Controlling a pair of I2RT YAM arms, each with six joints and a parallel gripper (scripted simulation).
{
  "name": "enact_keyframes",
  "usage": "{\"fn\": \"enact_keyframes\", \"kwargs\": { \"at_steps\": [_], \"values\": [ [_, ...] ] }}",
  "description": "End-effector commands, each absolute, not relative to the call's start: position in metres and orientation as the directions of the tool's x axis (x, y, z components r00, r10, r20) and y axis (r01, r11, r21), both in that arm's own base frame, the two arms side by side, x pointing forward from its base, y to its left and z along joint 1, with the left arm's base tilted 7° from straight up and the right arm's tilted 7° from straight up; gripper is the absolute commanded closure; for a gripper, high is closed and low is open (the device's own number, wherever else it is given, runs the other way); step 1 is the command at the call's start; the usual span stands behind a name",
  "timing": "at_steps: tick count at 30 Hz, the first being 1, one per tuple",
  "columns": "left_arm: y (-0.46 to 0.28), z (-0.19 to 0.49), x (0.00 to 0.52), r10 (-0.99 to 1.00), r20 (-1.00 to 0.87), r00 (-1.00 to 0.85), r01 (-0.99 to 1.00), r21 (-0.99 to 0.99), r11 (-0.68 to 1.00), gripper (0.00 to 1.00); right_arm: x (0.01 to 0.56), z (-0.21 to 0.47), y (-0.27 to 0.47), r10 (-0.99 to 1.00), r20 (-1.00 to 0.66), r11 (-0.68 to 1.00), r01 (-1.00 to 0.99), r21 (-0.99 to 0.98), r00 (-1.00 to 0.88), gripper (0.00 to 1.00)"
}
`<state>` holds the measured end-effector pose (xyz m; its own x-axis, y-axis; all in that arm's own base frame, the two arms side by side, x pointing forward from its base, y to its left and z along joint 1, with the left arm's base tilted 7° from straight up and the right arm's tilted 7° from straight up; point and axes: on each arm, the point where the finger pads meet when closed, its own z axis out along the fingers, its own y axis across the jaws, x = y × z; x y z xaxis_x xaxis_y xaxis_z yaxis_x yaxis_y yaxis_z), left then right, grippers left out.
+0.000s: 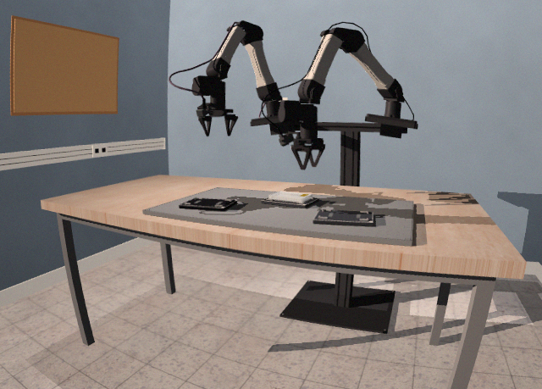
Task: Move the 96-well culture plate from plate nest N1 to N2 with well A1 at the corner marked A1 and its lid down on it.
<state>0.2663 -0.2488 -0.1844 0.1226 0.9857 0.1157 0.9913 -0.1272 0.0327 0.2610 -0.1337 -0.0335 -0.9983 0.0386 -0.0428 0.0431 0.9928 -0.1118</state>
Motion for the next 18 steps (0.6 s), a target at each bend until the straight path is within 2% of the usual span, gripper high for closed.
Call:
{"fn": "enact_keyframes", "kwargs": {
  "at_steps": [1,12,18],
  "values": [
    [-0.261,-0.195,0.263,0.983,0.120,0.139,0.990,0.007,-0.141,0.00,0.264,-0.030,-0.133,0.028,-0.052,0.993,0.033,-0.114,-0.998,0.00],
    [-0.308,-0.223,0.262,0.983,0.122,0.139,0.990,0.007,-0.141,0.00,0.264,-0.030,-0.133,0.028,-0.052,0.993,0.033,-0.114,-0.998,0.00],
    [-0.304,-0.224,0.269,0.985,0.124,0.119,0.993,0.008,-0.121,0.00,0.264,-0.030,-0.133,0.028,-0.052,0.993,0.033,-0.114,-0.998,0.00]
  ]
}}
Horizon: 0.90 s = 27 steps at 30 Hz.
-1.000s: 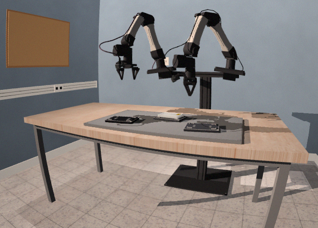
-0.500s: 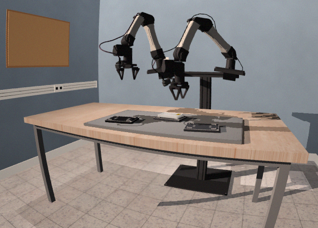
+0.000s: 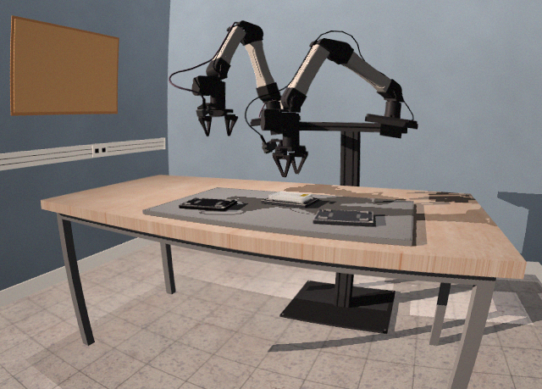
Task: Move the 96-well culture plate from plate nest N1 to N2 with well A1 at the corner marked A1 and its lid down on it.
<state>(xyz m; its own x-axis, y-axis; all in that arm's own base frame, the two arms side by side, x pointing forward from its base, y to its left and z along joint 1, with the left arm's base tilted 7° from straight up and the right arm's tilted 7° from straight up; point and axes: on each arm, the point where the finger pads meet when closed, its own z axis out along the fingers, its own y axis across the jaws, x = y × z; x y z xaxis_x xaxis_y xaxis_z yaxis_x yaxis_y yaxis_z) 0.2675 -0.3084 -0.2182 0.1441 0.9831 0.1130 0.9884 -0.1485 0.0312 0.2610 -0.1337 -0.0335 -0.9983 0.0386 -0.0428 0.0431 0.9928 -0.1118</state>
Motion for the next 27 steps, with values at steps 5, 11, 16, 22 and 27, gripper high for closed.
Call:
{"fn": "enact_keyframes", "kwargs": {
  "at_steps": [5,11,16,22,27],
  "values": [
    [-0.3067,-0.2244,0.2661,0.983,0.125,0.132,0.991,0.009,-0.134,0.00,0.2639,-0.0301,-0.1333,0.028,-0.052,0.993,0.033,-0.114,-0.998,0.00],
    [-0.3081,-0.2245,0.2671,0.984,0.120,0.132,0.991,0.014,-0.135,0.00,0.2639,-0.0301,-0.1333,0.028,-0.052,0.993,0.033,-0.114,-0.998,0.00],
    [-0.3081,-0.2245,0.2671,0.984,0.120,0.132,0.991,0.014,-0.135,0.00,0.2639,-0.0301,-0.1333,0.028,-0.052,0.993,0.033,-0.114,-0.998,0.00],
    [-0.3081,-0.2245,0.2671,0.984,0.120,0.132,0.991,0.014,-0.135,0.00,0.2639,-0.0301,-0.1333,0.028,-0.052,0.993,0.033,-0.114,-0.998,0.00],
    [-0.3081,-0.2245,0.2671,0.984,0.120,0.132,0.991,0.014,-0.135,0.00,0.2639,-0.0301,-0.1333,0.028,-0.052,0.993,0.033,-0.114,-0.998,0.00]
  ]
}}
